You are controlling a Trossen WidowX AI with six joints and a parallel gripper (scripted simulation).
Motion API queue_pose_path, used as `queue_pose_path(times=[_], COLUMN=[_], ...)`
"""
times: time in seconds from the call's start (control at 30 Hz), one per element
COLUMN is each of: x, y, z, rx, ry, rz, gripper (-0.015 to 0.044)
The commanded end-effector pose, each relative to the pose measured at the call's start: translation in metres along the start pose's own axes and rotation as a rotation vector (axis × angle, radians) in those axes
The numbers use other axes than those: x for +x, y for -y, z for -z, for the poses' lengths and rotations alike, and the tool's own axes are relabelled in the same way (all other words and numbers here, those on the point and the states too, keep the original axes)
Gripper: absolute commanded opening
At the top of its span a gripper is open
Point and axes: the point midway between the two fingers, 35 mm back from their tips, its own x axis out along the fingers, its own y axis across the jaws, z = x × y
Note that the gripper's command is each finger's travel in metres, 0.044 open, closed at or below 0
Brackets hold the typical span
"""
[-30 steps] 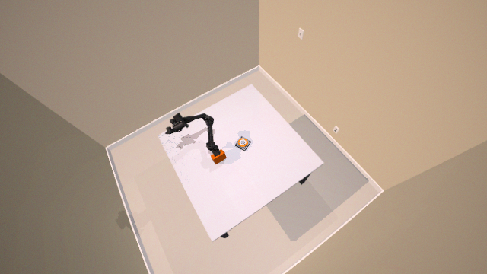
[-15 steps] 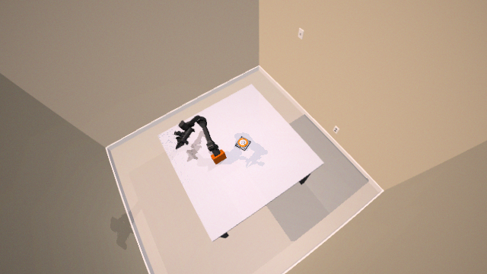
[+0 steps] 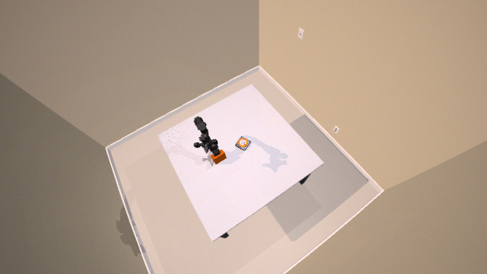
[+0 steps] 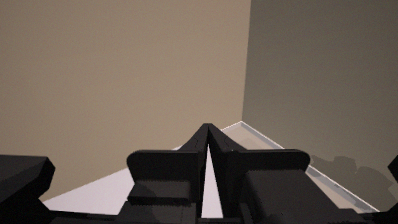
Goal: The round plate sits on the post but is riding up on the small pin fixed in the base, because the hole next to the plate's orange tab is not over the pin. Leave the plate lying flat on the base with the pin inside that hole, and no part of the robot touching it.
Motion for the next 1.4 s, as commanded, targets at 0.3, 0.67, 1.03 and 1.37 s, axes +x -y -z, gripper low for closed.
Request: queue_pose_path(times=[0.3, 0.67, 1.03, 1.37], x=[-0.014, -0.075, -0.164, -0.182], y=[-0.193, -0.288, -0.299, -0.295], z=[0.106, 0.245, 0.412, 0.445], rx=[-0.662, -1.168, -1.621, -1.676], ry=[-0.241, -0.492, -0.866, -0.956], rz=[-0.467, -0.904, -1.340, -1.404], gripper=[0.0000, 0.0000, 0.0000, 0.0000])
